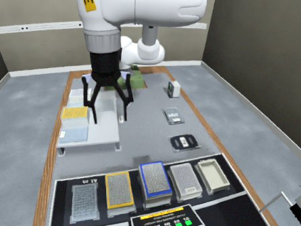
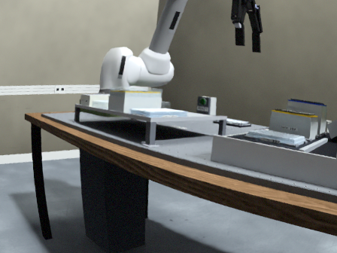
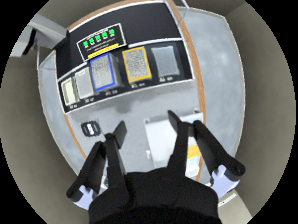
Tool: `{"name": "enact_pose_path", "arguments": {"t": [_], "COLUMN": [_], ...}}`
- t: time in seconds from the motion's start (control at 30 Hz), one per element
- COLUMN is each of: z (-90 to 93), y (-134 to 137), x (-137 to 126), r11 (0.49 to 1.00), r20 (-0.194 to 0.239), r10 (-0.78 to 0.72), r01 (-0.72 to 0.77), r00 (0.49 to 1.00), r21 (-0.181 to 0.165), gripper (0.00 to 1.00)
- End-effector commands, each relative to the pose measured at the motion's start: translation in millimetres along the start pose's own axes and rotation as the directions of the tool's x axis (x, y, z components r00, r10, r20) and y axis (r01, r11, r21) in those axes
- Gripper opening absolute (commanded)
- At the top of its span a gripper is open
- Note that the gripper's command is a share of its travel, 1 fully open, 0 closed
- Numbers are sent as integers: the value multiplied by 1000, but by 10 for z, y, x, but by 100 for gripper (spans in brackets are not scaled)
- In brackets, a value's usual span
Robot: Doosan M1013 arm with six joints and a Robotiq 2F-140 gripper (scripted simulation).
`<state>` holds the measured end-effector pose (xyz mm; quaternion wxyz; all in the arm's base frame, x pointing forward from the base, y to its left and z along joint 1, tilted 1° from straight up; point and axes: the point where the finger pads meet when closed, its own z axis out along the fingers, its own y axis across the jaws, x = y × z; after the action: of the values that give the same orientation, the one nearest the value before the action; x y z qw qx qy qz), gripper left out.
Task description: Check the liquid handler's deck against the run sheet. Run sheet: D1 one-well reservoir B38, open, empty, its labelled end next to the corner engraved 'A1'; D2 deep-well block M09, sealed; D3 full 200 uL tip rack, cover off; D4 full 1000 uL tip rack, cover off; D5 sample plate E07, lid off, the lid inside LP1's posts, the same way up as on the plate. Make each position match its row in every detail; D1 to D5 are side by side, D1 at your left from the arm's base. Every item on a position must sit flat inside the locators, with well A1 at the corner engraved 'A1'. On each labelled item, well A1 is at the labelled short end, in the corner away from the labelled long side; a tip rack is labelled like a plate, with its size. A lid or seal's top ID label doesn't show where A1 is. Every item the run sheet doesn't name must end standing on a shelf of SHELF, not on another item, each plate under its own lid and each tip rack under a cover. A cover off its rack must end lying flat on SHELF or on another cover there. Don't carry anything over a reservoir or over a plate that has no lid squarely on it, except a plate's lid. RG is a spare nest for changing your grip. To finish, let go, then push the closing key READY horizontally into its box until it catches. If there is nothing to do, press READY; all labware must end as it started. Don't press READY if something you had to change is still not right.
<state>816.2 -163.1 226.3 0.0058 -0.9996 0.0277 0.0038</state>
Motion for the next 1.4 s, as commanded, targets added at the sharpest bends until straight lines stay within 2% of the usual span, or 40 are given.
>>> {"name": "enact_pose_path", "arguments": {"t": [0.0, 0.37, 1.27, 1.37], "z": [-27, -27, -13, -13], "y": [41, 41, -10, -10], "x": [0, 0, 1256, 1306], "r11": [1000, 1000, 1000, 1000], "r20": [3, 3, 3, 3], "r10": [-1, -1, 2, 0], "r01": [1, 1, -2, 0], "r00": [1000, 1000, 1000, 1000], "r21": [-3, -3, -2, -2], "gripper": [66, 66, 66, 66]}}
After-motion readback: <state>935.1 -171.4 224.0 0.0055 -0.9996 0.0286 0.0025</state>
